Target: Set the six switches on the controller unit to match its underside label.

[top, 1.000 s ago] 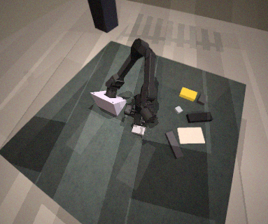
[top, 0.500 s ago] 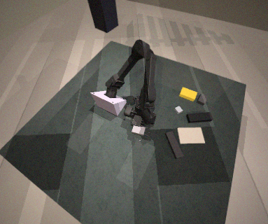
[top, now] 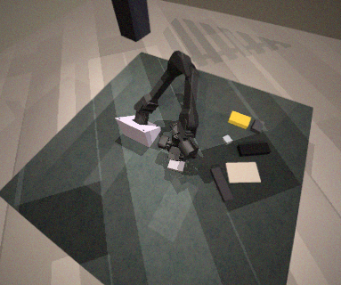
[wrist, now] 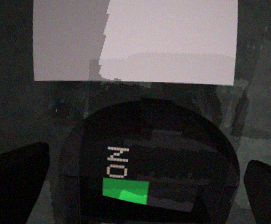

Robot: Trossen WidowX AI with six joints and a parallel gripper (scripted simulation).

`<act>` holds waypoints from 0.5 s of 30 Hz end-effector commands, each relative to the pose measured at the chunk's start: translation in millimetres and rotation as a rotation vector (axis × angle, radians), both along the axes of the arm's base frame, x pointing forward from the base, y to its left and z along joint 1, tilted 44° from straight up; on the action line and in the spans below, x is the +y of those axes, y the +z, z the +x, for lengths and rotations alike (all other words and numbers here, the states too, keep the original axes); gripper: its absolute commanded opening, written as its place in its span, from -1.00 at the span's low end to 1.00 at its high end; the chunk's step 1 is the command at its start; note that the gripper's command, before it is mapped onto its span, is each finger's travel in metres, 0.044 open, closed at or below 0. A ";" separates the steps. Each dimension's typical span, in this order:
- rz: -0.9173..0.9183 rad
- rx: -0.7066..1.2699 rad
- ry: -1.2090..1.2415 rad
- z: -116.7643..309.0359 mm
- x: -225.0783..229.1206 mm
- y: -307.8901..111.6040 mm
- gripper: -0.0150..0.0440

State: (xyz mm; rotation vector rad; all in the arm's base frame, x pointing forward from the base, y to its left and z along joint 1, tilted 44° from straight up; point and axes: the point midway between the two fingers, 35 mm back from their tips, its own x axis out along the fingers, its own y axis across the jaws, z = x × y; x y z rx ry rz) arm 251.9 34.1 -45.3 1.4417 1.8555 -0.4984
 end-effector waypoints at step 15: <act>0.001 0.003 0.000 -13.9 14.1 69.6 1.00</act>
